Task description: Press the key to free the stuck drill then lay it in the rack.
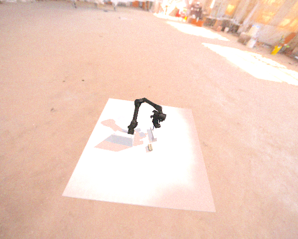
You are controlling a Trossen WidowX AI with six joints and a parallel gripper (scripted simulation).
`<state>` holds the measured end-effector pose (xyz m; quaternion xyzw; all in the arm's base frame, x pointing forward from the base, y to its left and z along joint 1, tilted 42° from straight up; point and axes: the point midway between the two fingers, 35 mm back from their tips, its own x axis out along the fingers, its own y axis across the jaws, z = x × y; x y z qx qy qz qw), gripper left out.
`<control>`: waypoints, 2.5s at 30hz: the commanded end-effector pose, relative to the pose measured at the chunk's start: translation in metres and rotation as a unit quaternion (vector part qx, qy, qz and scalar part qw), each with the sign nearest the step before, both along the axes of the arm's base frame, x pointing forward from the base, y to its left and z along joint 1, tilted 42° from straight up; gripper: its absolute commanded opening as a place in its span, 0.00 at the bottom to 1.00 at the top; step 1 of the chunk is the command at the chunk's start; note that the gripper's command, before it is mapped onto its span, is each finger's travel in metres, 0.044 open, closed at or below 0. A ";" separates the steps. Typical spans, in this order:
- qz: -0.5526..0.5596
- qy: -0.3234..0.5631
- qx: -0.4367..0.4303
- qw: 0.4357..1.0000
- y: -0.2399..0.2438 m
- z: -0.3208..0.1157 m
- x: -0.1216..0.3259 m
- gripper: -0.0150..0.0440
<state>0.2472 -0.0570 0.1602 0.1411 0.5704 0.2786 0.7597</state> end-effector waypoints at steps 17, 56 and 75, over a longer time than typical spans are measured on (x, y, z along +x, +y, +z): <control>-0.012 0.033 0.046 0.998 0.024 -0.009 0.000 0.25; -0.012 0.034 0.046 0.998 0.034 -0.022 -0.001 0.25; -0.012 0.034 0.047 0.998 0.038 -0.028 -0.001 0.25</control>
